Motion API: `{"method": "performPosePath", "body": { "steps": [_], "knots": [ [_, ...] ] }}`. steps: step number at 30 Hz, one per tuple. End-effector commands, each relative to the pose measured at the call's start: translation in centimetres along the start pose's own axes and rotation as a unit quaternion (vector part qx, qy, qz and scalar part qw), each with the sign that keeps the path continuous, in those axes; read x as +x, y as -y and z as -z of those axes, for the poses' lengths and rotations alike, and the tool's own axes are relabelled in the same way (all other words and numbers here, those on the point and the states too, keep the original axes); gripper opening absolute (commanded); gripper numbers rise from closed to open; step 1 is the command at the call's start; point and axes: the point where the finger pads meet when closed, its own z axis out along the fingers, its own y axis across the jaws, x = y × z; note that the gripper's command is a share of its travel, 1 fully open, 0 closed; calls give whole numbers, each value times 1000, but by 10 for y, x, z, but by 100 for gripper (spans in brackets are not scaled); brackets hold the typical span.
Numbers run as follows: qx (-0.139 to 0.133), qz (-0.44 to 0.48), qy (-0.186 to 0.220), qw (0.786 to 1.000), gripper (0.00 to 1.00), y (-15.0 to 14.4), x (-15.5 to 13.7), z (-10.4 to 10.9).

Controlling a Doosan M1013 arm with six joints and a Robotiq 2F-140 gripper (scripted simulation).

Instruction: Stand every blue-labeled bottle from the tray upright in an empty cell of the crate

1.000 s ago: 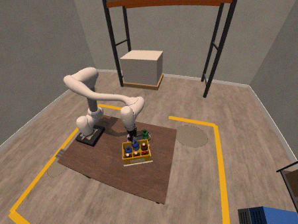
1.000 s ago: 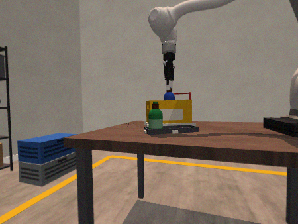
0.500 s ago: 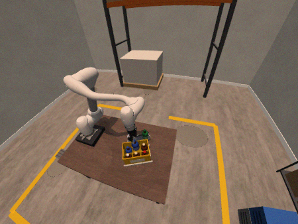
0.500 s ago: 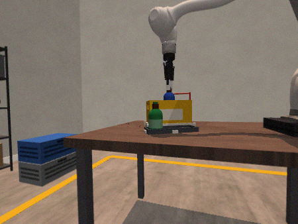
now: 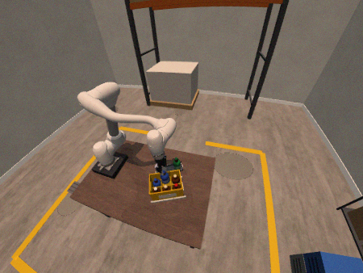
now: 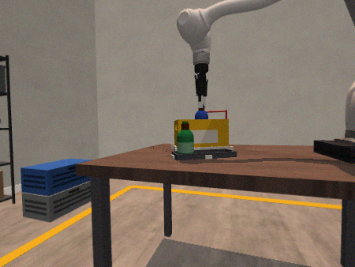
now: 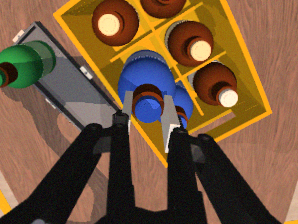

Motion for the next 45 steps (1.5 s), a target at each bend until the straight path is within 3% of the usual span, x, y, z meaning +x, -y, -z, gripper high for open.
{"method": "performPosePath", "body": {
  "steps": [1, 45],
  "knots": [
    [0, 0, 0, 1000, 0, 0, 0, -2],
    [0, 0, 0, 1000, 0, 0, 0, -37]
  ]
}}
